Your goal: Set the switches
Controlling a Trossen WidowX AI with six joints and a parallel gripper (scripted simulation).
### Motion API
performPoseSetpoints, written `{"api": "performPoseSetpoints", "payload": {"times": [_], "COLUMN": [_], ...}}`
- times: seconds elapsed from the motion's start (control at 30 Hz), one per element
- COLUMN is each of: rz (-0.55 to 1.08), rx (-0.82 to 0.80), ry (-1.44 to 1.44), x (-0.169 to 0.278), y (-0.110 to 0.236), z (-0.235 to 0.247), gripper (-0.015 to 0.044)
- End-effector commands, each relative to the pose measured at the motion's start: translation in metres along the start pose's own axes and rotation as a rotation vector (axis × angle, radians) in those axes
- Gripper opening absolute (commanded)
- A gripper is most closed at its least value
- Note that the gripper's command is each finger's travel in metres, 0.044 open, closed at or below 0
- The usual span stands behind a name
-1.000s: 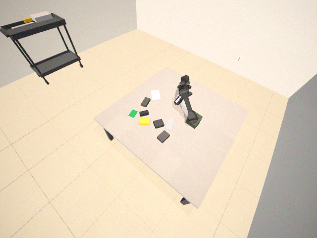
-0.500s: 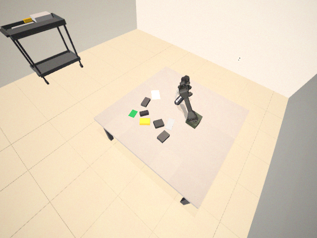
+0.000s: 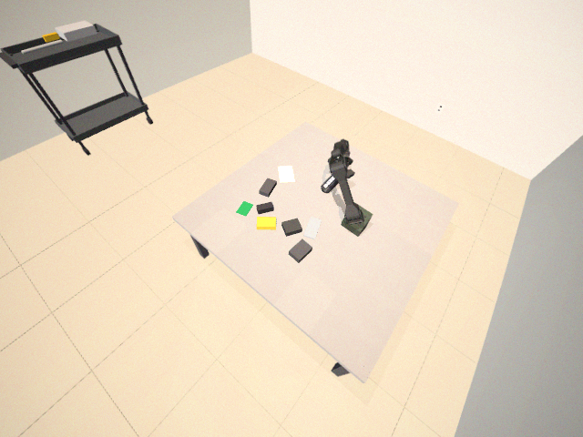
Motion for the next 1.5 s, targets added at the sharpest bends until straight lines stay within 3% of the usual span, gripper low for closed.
{"api": "performPoseSetpoints", "payload": {"times": [0.0, 1.47], "rz": [0.014, 0.014], "rx": [0.009, 0.009], "ry": [0.004, 0.005], "x": [0.001, -0.013], "y": [-0.007, -0.039], "z": [0.001, -0.001], "gripper": [0.0338, 0.0338]}}
Point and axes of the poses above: the point midway between the two fingers, 35 mm back from their tips, its own y axis back along the fingers, its own z axis across the jaws, x = y × z, the point moved 9 cm from there along y, back along the fingers, and after that the axes turned 7 degrees about y, right-handed, at the moved point
